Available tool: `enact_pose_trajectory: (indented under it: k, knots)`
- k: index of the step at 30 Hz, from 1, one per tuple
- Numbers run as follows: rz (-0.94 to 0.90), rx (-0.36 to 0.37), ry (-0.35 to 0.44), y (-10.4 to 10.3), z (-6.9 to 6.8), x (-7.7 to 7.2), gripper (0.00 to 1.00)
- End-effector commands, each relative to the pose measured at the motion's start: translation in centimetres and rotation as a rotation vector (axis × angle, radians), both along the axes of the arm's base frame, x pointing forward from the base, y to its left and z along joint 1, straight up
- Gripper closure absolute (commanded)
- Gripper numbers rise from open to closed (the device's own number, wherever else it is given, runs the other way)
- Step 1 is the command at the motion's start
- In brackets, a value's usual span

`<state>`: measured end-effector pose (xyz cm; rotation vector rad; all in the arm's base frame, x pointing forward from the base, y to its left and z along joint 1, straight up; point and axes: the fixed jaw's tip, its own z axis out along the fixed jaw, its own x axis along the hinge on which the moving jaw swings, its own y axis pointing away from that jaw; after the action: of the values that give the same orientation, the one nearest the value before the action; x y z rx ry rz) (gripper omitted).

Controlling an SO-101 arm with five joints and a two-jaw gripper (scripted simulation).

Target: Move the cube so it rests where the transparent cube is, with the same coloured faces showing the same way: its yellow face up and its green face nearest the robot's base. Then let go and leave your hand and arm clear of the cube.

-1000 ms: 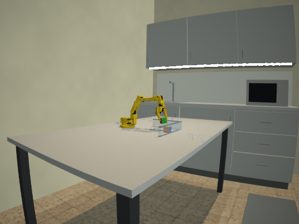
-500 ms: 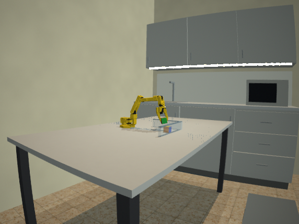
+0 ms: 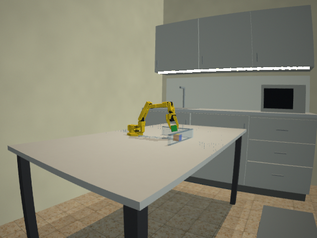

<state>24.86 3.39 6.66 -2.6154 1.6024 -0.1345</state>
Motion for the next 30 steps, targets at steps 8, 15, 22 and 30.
enact_pose_trajectory:
  k: [8, 15, 22, 30]
  knots:
    - [-0.133, 0.033, -0.082, 0.04, 1.35, 0.88, 0.78]
    - [-0.235, 0.051, -0.09, 0.03, 1.35, 1.11, 0.78]
    - [-0.322, 0.067, -0.097, 0.02, 1.35, 1.32, 0.78]
    - [-0.425, 0.087, -0.105, 0.0, 1.35, 1.57, 0.78]
